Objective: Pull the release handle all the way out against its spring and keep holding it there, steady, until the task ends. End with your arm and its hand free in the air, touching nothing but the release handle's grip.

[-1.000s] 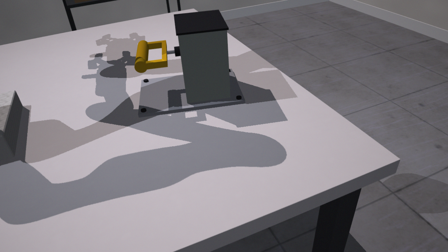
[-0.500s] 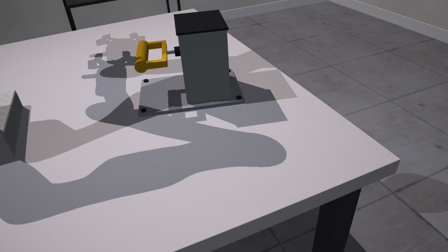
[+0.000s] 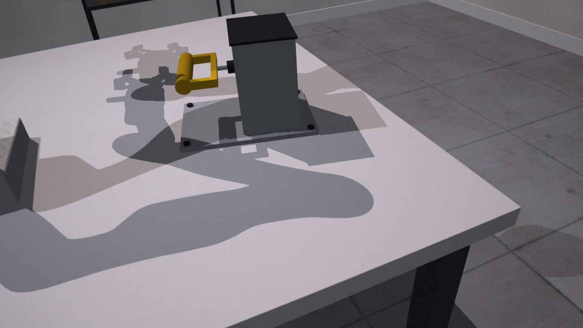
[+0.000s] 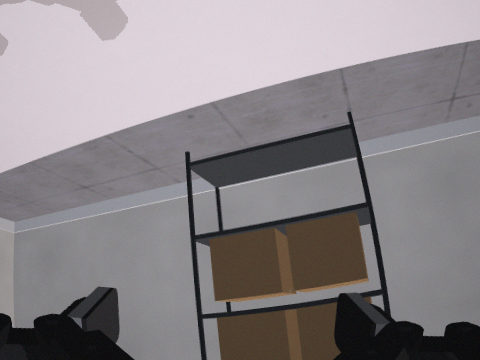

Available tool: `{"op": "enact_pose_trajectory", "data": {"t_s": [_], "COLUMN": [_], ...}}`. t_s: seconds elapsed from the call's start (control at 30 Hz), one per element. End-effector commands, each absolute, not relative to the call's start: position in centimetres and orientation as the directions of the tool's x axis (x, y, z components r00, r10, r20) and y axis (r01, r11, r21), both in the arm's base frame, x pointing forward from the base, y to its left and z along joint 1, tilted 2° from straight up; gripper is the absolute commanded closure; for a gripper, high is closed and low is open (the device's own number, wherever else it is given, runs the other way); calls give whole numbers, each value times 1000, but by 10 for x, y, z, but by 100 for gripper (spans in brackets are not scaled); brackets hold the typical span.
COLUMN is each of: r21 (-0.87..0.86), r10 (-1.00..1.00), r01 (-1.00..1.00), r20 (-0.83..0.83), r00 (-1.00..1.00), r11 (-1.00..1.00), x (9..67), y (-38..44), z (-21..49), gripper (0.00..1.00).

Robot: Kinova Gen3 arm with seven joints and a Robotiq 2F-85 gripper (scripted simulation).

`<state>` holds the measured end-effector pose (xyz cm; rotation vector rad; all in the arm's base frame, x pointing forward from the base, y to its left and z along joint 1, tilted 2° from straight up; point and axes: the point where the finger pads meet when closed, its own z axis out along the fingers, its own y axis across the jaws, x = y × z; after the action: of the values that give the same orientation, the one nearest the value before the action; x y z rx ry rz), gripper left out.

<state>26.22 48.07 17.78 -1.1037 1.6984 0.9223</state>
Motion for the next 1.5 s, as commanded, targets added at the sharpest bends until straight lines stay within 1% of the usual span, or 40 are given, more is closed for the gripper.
{"op": "enact_pose_trajectory", "data": {"t_s": [0.0,0.33,0.87,1.47], "r21": [115,118,122,120], "r10": [-282,-312,-420,-451], "r01": [-938,-942,-957,-962], "r20": [-935,-924,-879,-864], "r00": [-213,-220,-227,-224], "r11": [328,314,262,247], "x": [264,266,276,279], "y": [481,479,468,463], "z": [178,171,149,144], "gripper": [0,0,0,0]}}
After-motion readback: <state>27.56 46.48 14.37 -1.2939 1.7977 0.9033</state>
